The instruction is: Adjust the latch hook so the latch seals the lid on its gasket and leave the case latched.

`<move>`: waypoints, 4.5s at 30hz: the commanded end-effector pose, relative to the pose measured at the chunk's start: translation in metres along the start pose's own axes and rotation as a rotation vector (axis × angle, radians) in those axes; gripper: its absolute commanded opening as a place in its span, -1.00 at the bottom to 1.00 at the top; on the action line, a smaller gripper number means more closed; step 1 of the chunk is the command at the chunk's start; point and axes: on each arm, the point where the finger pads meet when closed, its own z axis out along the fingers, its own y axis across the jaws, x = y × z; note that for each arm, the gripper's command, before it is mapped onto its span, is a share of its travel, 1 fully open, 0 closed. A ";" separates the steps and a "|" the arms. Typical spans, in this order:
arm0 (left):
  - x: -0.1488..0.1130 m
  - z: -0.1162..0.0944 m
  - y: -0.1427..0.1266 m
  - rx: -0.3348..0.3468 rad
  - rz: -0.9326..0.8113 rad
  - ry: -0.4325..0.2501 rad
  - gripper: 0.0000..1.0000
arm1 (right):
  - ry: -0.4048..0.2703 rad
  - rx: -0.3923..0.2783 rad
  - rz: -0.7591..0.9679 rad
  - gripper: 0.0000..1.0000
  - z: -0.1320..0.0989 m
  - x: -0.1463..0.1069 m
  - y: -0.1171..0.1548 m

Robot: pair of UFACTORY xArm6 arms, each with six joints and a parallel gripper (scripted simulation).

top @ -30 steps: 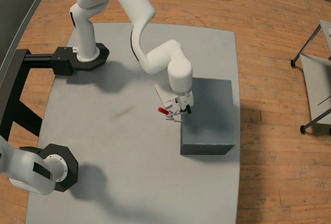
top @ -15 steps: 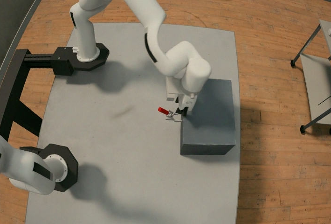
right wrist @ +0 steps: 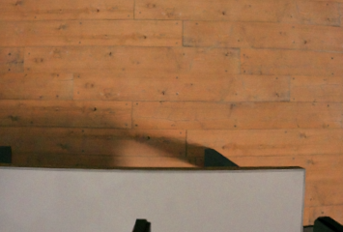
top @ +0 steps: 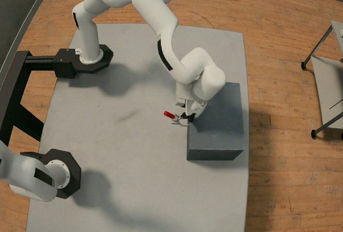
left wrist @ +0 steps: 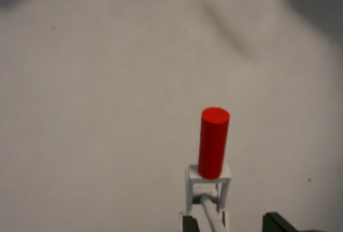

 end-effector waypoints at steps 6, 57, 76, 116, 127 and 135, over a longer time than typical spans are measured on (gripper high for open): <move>-0.001 -0.002 -0.001 0.002 0.000 -0.002 -0.52 | 0.004 0.000 0.000 1.00 -0.002 0.001 0.000; 0.033 0.003 -0.001 0.003 -0.011 -0.286 -0.52 | 0.004 0.000 0.000 1.00 -0.002 0.001 0.000; 0.033 0.003 -0.001 0.014 -0.087 -0.286 -0.52 | 0.004 0.000 0.000 1.00 -0.002 0.001 0.000; 0.033 0.003 -0.001 0.093 -0.634 -0.276 -0.52 | 0.004 0.000 0.000 1.00 -0.002 0.001 0.000; 0.033 0.003 -0.001 0.126 -0.863 -0.267 -0.52 | 0.004 0.000 0.000 1.00 -0.002 0.001 0.000; 0.033 0.003 -0.001 0.160 -1.096 -0.255 -0.52 | 0.004 0.000 0.000 1.00 -0.002 0.001 0.000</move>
